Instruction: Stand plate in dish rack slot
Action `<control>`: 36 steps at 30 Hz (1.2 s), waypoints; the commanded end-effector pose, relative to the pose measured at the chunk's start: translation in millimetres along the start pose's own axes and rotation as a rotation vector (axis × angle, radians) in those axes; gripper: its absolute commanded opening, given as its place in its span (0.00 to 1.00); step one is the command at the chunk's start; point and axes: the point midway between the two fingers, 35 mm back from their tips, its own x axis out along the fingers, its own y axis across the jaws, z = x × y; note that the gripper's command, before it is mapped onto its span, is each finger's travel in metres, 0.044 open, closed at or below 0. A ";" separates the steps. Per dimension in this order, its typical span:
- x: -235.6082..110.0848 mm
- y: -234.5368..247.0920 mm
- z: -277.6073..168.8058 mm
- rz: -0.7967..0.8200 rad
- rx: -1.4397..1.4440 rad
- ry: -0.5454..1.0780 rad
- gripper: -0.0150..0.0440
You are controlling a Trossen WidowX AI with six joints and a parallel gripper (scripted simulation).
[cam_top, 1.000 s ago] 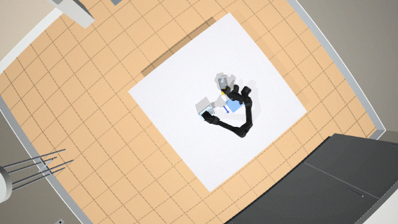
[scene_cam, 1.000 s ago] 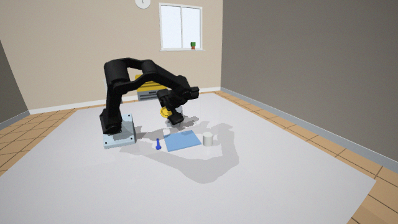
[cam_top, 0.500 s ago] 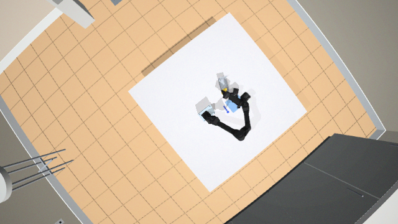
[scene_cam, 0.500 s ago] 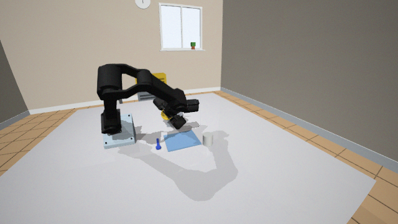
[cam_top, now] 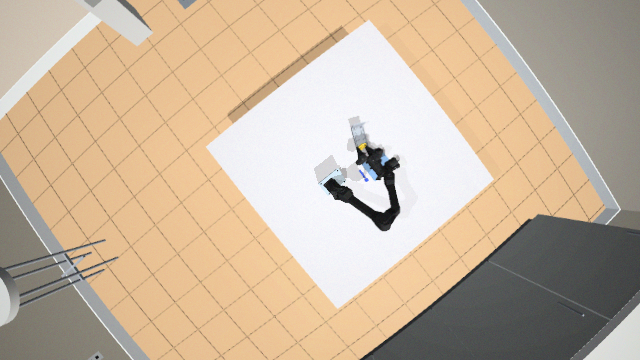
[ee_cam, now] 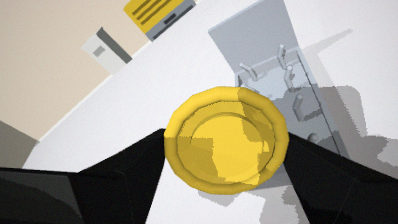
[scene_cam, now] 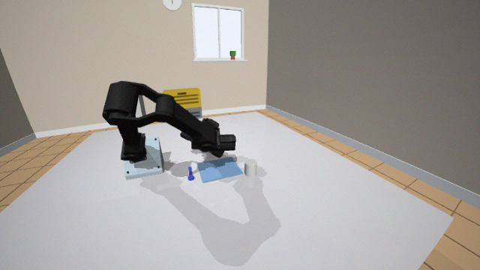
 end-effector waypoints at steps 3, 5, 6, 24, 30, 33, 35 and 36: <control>-4.1 -2.3 -3.3 -0.030 -0.150 -0.105 0.25; -5.8 -3.2 -4.6 -0.045 -0.199 -0.137 0.25; -6.7 -3.7 -5.3 -0.054 -0.223 -0.152 0.25; -21.6 -7.3 -14.6 -0.225 -0.567 -0.328 0.25; -21.6 -7.3 -14.6 -0.225 -0.567 -0.328 0.25; -19.5 -7.7 -13.4 -0.224 -0.566 -0.327 0.25; -13.4 -8.8 -10.0 -0.223 -0.561 -0.324 0.25; -10.8 -9.3 -8.5 -0.223 -0.560 -0.323 0.25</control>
